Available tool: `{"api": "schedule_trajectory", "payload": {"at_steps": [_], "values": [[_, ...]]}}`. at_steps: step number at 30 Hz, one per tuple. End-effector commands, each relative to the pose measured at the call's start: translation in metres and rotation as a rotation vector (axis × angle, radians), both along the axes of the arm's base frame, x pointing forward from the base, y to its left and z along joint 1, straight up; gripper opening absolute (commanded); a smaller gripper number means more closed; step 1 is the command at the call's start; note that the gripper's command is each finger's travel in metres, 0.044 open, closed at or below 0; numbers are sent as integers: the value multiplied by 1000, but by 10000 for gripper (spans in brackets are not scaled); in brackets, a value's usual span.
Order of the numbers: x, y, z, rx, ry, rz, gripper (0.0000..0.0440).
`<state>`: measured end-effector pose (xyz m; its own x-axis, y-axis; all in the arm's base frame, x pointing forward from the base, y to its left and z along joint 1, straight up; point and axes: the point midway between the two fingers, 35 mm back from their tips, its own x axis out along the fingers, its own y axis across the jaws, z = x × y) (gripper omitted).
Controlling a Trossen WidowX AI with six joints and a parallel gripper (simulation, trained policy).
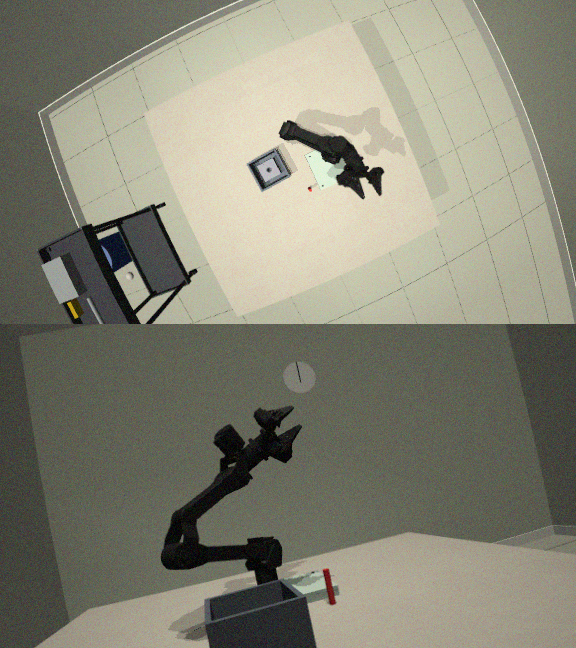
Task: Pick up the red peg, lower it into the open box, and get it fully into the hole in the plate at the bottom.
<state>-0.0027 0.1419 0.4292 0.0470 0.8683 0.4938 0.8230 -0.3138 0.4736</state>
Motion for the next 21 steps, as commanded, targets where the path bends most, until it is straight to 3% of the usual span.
{"api": "schedule_trajectory", "payload": {"at_steps": [1, 2, 21], "values": [[1, 0, 1, -4, -14, -18, 423], [2, 1, 1, -10, -35, -39, 440], [28, 48, -25, -301, -466, -431, 440]]}}
